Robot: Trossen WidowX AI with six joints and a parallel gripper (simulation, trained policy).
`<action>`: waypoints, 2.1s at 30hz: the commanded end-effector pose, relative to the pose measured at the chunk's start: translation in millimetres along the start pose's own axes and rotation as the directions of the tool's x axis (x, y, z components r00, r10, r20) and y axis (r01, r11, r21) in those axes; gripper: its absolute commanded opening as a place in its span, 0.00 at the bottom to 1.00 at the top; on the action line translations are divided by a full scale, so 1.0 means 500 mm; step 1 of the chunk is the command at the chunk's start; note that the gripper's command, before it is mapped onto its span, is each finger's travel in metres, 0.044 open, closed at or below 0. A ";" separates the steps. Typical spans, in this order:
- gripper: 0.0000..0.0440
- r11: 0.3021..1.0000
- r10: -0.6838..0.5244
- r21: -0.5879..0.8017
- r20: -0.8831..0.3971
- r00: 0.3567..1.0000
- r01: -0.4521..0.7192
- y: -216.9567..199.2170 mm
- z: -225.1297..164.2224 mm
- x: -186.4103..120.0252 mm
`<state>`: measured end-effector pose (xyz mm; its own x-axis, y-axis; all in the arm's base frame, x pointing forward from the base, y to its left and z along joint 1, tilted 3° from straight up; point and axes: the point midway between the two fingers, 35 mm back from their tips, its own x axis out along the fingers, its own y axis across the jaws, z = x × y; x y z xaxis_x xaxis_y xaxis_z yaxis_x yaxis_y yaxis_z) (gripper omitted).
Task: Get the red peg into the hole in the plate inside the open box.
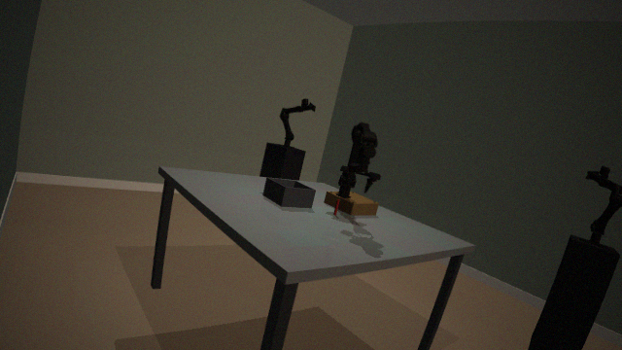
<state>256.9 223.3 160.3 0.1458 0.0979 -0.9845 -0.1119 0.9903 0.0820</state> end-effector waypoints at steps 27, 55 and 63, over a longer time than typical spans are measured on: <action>1.00 0.670 -0.294 0.595 -0.337 0.894 0.444 -0.231 -0.187 0.090; 0.67 0.615 -0.361 0.645 -0.282 0.889 0.454 -0.285 -0.232 0.294; 0.20 0.597 -0.375 0.634 -0.323 0.869 0.492 -0.294 -0.246 0.302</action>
<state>179.9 85.7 -14.8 -0.1163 -0.2955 -0.9482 0.6315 0.7149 -0.3002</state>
